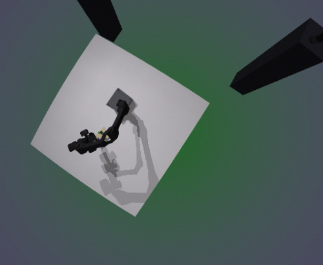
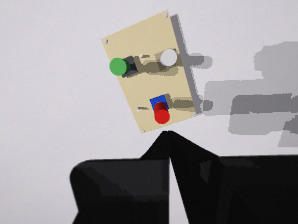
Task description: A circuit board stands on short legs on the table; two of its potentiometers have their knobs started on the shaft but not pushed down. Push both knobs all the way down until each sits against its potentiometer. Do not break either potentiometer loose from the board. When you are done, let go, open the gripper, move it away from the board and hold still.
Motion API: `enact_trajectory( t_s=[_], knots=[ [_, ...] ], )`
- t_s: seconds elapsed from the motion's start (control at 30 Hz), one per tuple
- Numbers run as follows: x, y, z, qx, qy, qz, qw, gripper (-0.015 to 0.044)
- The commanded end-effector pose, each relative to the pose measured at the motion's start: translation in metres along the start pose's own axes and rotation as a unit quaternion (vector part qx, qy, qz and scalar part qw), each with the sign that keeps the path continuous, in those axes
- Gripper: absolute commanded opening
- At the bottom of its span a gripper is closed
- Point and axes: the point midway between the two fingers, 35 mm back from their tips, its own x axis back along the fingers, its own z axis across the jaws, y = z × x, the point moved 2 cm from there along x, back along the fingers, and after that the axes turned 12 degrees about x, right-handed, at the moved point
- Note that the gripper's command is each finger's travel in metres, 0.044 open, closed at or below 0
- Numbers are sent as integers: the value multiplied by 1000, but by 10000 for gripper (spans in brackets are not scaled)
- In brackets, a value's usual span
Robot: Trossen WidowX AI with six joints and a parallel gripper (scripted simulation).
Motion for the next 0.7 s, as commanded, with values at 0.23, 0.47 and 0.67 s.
enact_trajectory(
  t_s=[0.23, 0.47, 0.67],
  knots=[
    [-2, -1, 0, 102, 2, -3, 995, 0],
    [-3, -1, 0, 222, 1, -4, 975, 0],
    [-3, -1, 0, 322, 1, -4, 947, 0]
  ],
)
